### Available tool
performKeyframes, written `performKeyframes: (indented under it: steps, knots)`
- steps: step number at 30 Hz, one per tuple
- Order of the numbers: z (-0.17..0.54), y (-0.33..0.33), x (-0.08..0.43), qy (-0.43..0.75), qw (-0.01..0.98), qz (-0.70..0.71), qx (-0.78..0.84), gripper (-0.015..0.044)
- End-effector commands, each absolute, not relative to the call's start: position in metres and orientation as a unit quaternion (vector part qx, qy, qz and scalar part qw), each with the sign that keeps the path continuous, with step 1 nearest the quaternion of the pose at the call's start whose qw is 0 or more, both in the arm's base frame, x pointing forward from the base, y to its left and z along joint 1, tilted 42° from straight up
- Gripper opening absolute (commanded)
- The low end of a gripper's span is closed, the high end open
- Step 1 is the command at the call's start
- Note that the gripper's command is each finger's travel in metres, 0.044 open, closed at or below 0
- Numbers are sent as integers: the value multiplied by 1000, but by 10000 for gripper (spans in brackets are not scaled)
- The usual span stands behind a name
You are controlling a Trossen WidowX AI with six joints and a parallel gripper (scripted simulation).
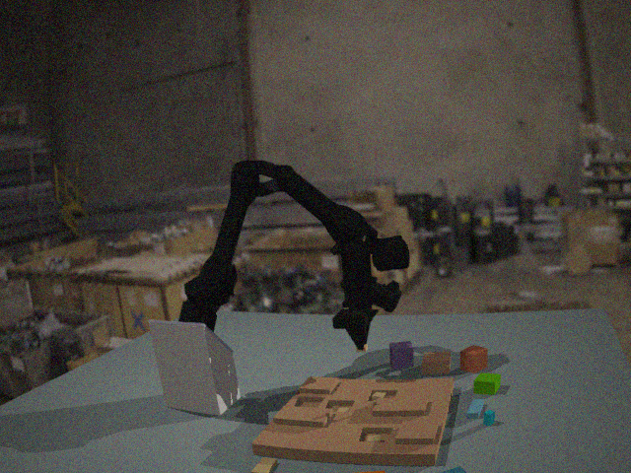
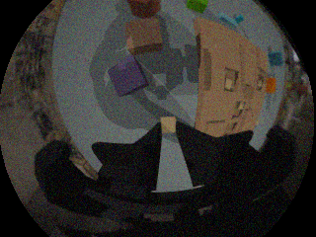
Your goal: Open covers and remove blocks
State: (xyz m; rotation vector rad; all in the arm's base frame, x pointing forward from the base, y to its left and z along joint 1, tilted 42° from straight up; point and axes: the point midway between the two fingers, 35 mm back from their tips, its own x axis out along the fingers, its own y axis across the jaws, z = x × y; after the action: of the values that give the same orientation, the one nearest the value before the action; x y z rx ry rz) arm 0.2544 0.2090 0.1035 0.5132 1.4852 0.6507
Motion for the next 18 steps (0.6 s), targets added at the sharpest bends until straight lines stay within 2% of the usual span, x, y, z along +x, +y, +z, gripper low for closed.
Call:
performKeyframes:
  steps: [1, 18]
  knots:
    - [95, 214, 253, 659, 658, 284, 227, 80]
    - [75, 233, 250, 659, 658, 285, 228, 80]
